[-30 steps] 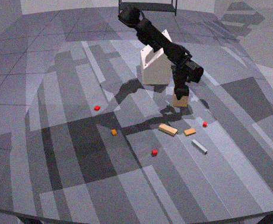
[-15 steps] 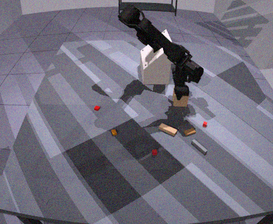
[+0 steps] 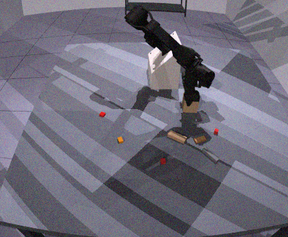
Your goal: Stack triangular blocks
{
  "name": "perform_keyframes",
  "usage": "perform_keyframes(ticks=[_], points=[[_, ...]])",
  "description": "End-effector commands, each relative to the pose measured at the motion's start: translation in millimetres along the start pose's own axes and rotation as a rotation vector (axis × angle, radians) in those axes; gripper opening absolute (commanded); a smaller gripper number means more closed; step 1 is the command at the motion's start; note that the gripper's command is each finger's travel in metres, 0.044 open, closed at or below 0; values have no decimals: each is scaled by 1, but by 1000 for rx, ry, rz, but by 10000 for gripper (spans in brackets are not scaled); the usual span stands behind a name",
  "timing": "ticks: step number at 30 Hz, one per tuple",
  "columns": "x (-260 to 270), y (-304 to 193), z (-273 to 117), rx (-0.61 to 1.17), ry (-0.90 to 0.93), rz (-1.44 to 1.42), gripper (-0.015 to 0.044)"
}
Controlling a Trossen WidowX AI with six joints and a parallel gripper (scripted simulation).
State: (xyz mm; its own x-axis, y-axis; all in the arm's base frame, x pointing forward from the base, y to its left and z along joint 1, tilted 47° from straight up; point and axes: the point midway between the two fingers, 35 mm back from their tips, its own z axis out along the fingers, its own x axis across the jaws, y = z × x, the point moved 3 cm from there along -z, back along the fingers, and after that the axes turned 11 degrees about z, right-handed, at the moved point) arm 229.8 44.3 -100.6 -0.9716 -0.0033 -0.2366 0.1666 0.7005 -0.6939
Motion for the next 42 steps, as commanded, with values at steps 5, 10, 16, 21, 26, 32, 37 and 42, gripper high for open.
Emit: perform_keyframes(ticks=[5, 10, 16, 21, 26, 32, 37, 42], points=[[0, 0, 0, 3, -2, -3, 0], [0, 0, 0, 0, 0, 0, 79], [0, 0, 0, 0, 0, 0, 236], [0, 0, 0, 0, 0, 0, 367], [0, 0, 0, 0, 0, 0, 440], [0, 1, -3, -1, 0, 0, 440], [-4, 6, -69, -12, 2, -2, 440], [0, 1, -111, -5, 2, 0, 440]])
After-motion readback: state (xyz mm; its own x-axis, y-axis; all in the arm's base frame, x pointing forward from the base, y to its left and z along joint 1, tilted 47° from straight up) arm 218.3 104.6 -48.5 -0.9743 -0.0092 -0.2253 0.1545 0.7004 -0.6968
